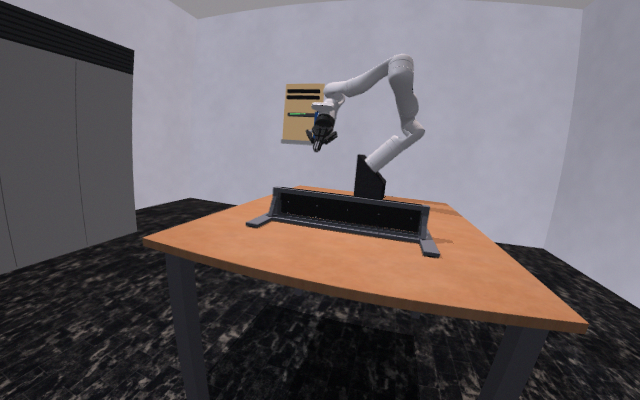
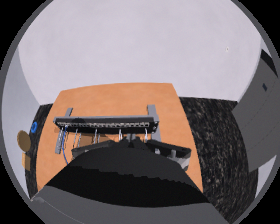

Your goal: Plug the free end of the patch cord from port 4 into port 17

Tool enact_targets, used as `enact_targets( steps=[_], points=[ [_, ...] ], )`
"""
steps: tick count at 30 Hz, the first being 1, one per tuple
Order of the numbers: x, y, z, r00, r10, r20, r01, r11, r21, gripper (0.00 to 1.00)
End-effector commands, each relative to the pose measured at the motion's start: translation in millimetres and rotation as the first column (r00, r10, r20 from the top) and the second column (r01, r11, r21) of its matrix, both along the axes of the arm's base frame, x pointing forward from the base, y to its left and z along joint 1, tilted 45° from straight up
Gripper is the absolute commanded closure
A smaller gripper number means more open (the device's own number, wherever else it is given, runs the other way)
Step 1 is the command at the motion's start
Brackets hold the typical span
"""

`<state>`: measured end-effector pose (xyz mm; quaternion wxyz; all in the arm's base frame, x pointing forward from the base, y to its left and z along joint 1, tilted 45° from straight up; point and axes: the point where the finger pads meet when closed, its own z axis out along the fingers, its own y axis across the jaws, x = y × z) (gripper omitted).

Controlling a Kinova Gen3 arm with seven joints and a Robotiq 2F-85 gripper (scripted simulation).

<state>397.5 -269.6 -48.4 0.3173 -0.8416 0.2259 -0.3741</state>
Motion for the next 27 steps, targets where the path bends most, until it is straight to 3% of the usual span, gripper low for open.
enact_targets(
  steps=[1,8,15,22,24,27],
  points=[
    [-2.2,-1.0,1.8,1.000,0.008,0.007,-0.008,1.000,-0.010,1.00],
    [-1.9,0.6,-2.3,0.999,0.045,0.013,-0.044,0.998,-0.039,1.00],
    [-5.2,7.7,-15.3,0.987,0.156,0.026,-0.152,0.980,-0.132,1.00],
    [-11.8,18.8,-36.5,0.945,0.326,0.028,-0.309,0.916,-0.258,1.00],
    [-11.8,18.8,-36.5,0.945,0.326,0.028,-0.309,0.916,-0.258,1.00],
    [-15.8,24.4,-47.4,0.910,0.415,0.025,-0.386,0.865,-0.320,1.00]
  ],
)
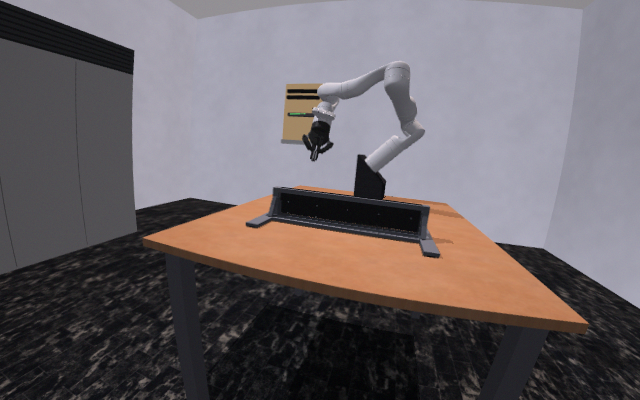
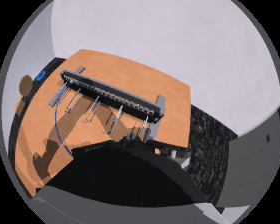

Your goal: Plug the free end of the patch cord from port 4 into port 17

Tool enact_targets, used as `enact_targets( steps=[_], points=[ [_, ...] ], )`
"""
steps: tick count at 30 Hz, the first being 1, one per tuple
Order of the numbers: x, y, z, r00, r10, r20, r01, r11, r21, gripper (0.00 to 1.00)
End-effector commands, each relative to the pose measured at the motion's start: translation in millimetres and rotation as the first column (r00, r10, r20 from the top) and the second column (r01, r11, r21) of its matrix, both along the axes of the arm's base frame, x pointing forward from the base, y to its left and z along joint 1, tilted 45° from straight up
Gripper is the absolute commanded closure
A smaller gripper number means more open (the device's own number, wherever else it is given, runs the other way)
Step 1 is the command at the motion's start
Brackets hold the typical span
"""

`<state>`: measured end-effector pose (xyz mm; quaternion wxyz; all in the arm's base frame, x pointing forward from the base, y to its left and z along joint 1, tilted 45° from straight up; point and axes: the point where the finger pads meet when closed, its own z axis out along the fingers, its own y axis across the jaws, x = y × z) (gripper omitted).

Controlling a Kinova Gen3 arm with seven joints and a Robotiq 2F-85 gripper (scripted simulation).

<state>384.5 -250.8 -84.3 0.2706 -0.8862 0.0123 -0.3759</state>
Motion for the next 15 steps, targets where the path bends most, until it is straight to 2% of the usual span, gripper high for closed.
enact_targets(
  steps=[1,6,12,14,15],
  points=[
    [-4.3,7.6,-15.5,0.994,0.106,0.012,-0.105,0.992,-0.069,1.00],
    [-13.1,17.4,-35.5,0.958,0.285,0.038,-0.274,0.945,-0.182,1.00],
    [-25.8,28.4,-59.9,0.862,0.503,0.056,-0.463,0.829,-0.313,1.00],
    [-25.8,28.4,-59.9,0.862,0.503,0.056,-0.463,0.829,-0.313,1.00],
    [-28.0,30.1,-63.8,0.841,0.537,0.058,-0.491,0.805,-0.333,1.00]
  ],
)
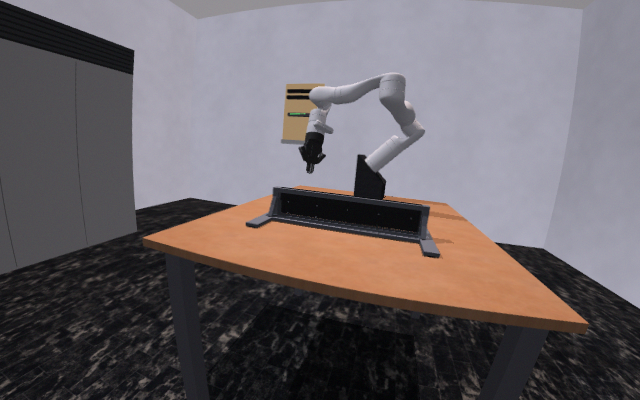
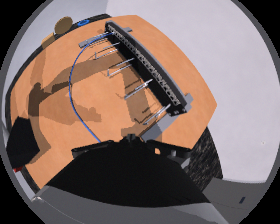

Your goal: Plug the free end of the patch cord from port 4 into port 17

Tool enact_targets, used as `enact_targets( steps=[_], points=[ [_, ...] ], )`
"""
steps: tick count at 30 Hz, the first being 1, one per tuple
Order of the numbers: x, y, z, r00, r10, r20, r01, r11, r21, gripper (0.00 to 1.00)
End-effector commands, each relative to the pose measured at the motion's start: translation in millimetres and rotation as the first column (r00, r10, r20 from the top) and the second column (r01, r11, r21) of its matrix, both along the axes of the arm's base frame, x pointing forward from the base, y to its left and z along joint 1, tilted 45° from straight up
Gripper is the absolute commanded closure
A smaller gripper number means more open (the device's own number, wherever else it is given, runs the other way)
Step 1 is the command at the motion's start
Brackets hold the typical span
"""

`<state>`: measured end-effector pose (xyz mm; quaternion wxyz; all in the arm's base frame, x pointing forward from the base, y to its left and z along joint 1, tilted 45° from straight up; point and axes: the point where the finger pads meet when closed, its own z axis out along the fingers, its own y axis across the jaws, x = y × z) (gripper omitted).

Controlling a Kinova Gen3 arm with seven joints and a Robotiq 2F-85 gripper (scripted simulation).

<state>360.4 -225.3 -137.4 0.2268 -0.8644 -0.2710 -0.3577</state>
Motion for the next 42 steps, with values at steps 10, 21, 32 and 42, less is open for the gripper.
enact_targets(
  steps=[10,21,32,42],
  points=[
    [-25.6,17.7,-44.8,0.903,0.419,0.098,-0.396,0.897,-0.195,1.00],
    [-39.7,23.7,-64.0,0.780,0.611,0.135,-0.560,0.778,-0.285,1.00],
    [-45.7,25.8,-71.7,0.716,0.683,0.148,-0.618,0.718,-0.321,1.00],
    [-47.3,26.1,-72.1,0.711,0.687,0.147,-0.622,0.713,-0.322,1.00]
  ],
)
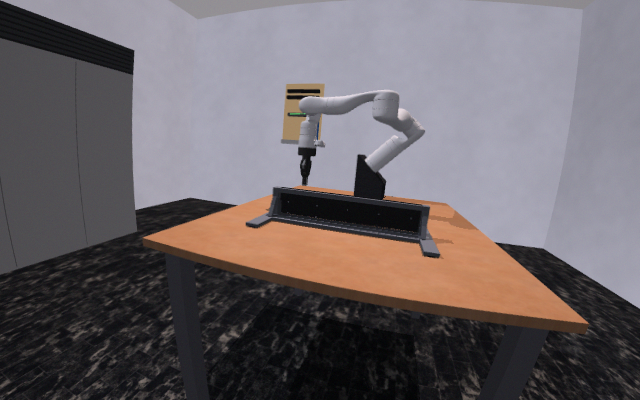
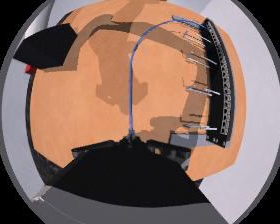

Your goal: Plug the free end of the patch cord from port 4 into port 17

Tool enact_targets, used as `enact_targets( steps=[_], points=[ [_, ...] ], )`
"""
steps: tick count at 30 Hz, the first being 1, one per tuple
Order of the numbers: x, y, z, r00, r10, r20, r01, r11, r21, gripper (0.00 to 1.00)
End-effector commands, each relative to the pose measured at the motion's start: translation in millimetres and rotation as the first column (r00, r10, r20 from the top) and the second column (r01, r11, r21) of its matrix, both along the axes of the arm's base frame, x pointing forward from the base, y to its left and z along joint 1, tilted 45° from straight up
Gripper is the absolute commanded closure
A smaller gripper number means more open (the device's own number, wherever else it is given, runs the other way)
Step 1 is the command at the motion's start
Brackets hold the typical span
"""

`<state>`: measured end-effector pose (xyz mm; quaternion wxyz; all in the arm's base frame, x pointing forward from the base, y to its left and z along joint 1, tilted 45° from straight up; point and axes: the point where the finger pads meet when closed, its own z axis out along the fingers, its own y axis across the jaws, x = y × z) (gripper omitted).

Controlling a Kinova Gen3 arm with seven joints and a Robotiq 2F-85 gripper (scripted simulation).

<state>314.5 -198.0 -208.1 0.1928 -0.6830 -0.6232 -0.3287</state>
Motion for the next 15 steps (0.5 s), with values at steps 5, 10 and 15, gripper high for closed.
enact_targets(
  steps=[5,10,15],
  points=[
    [-2.6,-1.1,-1.5,1.000,0.022,0.000,-0.022,1.000,-0.009,1.00],
    [-3.0,-1.1,-1.4,1.000,0.024,-0.001,-0.024,1.000,-0.009,1.00],
    [-3.5,-1.0,-1.3,1.000,0.025,-0.001,-0.025,1.000,-0.008,1.00]
  ],
)
